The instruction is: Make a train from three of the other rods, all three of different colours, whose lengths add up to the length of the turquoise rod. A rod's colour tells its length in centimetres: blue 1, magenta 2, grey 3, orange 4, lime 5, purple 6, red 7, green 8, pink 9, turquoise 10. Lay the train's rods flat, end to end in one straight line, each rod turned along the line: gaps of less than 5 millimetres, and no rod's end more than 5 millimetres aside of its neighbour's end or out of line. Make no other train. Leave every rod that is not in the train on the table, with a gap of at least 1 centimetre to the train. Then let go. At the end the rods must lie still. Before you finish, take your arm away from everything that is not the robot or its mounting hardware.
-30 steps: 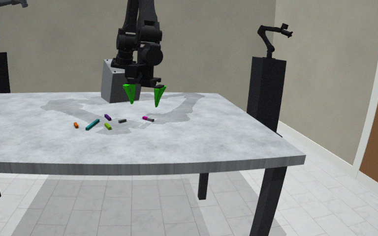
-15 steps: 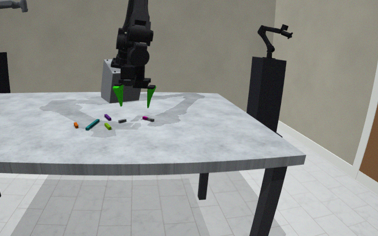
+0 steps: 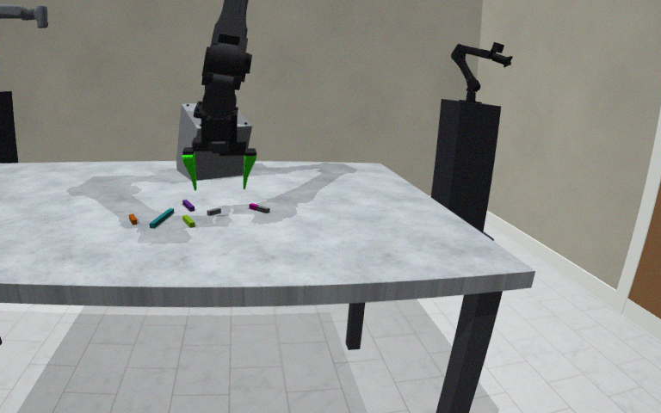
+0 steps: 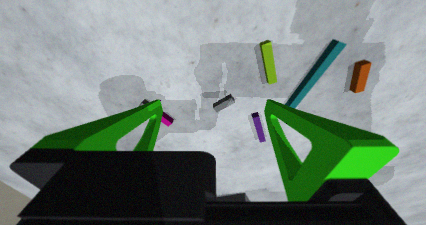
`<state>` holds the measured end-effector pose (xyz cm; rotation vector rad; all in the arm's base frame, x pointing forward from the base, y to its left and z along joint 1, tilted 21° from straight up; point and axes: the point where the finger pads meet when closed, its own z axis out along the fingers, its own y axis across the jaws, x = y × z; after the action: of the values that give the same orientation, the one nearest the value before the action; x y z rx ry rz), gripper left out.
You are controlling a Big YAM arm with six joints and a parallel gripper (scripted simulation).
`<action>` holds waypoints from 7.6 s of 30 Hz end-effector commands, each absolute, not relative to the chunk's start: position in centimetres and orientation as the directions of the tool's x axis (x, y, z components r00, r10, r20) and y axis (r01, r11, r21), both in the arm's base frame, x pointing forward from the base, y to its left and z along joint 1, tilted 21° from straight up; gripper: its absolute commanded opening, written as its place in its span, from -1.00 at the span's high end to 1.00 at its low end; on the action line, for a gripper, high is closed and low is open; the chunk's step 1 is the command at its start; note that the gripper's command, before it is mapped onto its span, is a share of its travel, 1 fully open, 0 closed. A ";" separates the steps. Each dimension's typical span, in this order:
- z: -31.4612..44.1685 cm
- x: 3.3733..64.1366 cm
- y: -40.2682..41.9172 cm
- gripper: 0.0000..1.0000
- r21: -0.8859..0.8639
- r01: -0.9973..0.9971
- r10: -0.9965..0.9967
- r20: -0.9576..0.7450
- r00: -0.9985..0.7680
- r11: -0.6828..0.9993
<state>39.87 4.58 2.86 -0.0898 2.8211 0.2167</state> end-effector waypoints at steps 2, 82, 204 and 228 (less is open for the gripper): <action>4.2 42.3 1.9 -1.00 0.079 -0.211 -0.170 -0.359 -0.918 0.974; 2.1 43.4 -1.1 0.53 -0.012 -0.425 -0.397 -0.380 -0.835 0.905; -0.7 44.1 -1.5 0.53 -0.019 -0.420 -0.395 -0.385 -0.835 0.907; -0.7 43.8 -1.7 0.53 -0.020 -0.423 -0.397 -0.385 -0.833 0.906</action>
<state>43.11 -1.10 -2.01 -0.6052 2.7224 0.1147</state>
